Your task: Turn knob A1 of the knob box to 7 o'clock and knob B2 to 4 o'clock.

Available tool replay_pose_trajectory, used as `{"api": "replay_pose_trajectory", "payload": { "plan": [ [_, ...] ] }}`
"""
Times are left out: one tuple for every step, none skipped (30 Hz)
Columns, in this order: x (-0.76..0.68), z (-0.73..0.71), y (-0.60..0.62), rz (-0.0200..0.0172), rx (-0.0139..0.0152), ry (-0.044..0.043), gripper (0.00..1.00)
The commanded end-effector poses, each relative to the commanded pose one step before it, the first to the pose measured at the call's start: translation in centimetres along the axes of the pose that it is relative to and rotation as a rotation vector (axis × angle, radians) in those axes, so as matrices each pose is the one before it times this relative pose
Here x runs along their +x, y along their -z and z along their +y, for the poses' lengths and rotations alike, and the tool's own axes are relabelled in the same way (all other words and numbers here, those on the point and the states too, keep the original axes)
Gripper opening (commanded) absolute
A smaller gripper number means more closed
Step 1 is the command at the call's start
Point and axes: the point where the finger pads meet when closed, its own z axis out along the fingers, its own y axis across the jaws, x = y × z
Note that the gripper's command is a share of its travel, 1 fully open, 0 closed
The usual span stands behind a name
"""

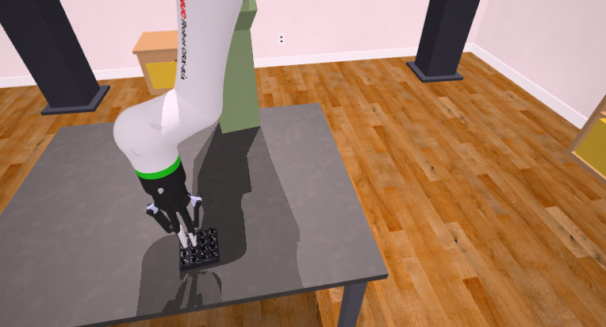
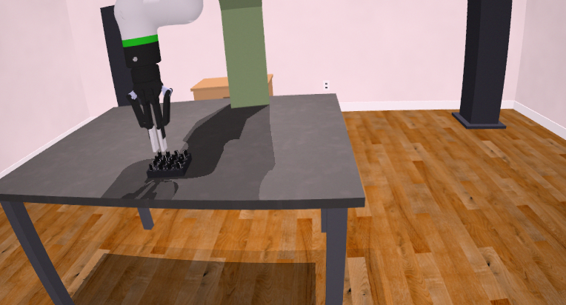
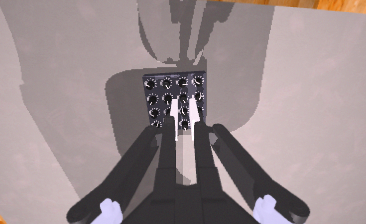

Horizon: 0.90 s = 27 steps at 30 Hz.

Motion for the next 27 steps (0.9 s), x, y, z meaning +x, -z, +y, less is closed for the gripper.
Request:
{"api": "replay_pose_trajectory", "payload": {
  "plan": [
    [0.003, 0.017, 0.013, 0.00007, -0.00025, 0.00523, 0.12],
    [0.000, 0.000, 0.000, 0.00000, 0.00000, 0.00000, 0.12],
    [0.000, 0.000, 0.000, 0.00000, 0.00000, 0.00000, 0.12],
    [0.000, 0.000, 0.005, 0.00000, 0.00000, 0.00695, 0.12],
    [0.000, 0.000, 0.008, 0.00000, 0.00000, 0.01099, 0.12],
    [0.001, 0.000, 0.011, 0.00000, 0.00000, 0.01569, 0.12],
    [0.001, 0.001, 0.015, 0.00000, 0.00000, 0.02095, 0.12],
    [0.001, 0.001, 0.019, 0.00000, 0.00000, 0.02665, 0.12],
    [0.001, 0.001, 0.023, 0.00000, 0.00000, 0.03267, 0.12],
    [0.001, 0.001, 0.028, 0.00001, 0.00000, 0.03890, 0.12],
    [0.002, 0.001, 0.032, 0.00001, 0.00000, 0.04525, 0.12],
    [0.002, 0.002, 0.037, 0.00001, 0.00001, 0.05163, 0.12],
    [0.001, 0.001, 0.022, 0.00000, 0.00000, 0.03121, 0.12],
    [0.001, 0.001, 0.024, 0.00000, 0.00000, 0.03352, 0.12],
    [0.001, 0.001, 0.026, 0.00000, 0.00000, 0.03581, 0.12],
    [0.001, 0.001, 0.025, 0.00000, 0.00000, 0.03549, 0.12],
    [0.001, 0.001, 0.025, 0.00000, 0.00000, 0.03489, 0.12],
    [0.001, 0.001, 0.025, 0.00000, 0.00000, 0.03468, 0.12],
    [0.000, 0.000, 0.000, 0.00000, 0.00000, 0.00000, 0.12],
    [0.000, 0.000, 0.000, 0.00000, 0.00000, 0.00000, 0.12],
    [0.001, 0.003, 0.055, 0.00001, 0.00001, 0.07670, 0.12],
    [0.001, 0.002, 0.034, 0.00000, 0.00000, 0.04830, 0.12],
    [0.000, 0.001, 0.016, 0.00000, 0.00000, 0.02175, 0.12],
    [0.000, 0.001, 0.020, 0.00000, 0.00000, 0.02744, 0.12],
    [0.000, 0.001, 0.024, 0.00000, 0.00000, 0.03366, 0.12],
    [0.000, 0.001, 0.025, 0.00000, 0.00000, 0.03468, 0.12],
    [0.000, 0.001, 0.024, 0.00000, 0.00000, 0.03425, 0.12]
  ]
}}
